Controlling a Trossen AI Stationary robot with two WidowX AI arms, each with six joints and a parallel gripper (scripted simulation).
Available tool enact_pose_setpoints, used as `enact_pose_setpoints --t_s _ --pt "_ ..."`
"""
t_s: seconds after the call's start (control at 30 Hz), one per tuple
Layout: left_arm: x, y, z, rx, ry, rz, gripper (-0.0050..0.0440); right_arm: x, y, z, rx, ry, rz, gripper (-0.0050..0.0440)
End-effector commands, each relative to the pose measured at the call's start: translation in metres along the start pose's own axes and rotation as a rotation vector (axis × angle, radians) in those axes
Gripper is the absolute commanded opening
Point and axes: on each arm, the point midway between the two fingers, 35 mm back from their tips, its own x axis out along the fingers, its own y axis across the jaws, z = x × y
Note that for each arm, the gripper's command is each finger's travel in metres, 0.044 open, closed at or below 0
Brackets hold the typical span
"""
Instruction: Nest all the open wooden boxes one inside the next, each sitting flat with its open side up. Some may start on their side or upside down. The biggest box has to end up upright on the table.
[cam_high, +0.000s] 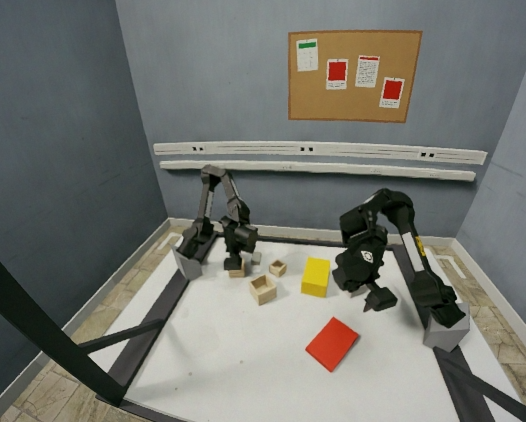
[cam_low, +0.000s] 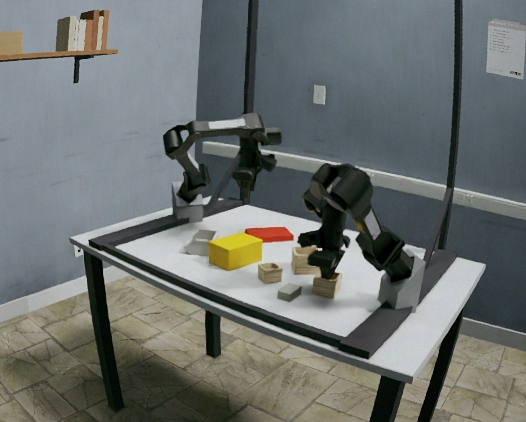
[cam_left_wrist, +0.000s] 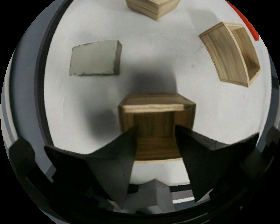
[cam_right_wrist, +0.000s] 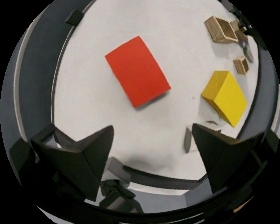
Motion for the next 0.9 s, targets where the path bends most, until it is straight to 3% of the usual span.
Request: enact_pose_setpoints --t_s 0.0,0.87 --pt "-0.002 -0.001 0.000 -0.005 -0.001 -0.006 0.0257 -0.002 -0.001 0.001 0.007 -0.006 0.003 0.0400" --pt "-0.062 -0.001 0.002 -0.007 0.000 -0.008 0.0257 -0.002 -0.001 0.001 0.007 -0.006 0.003 0.0400"
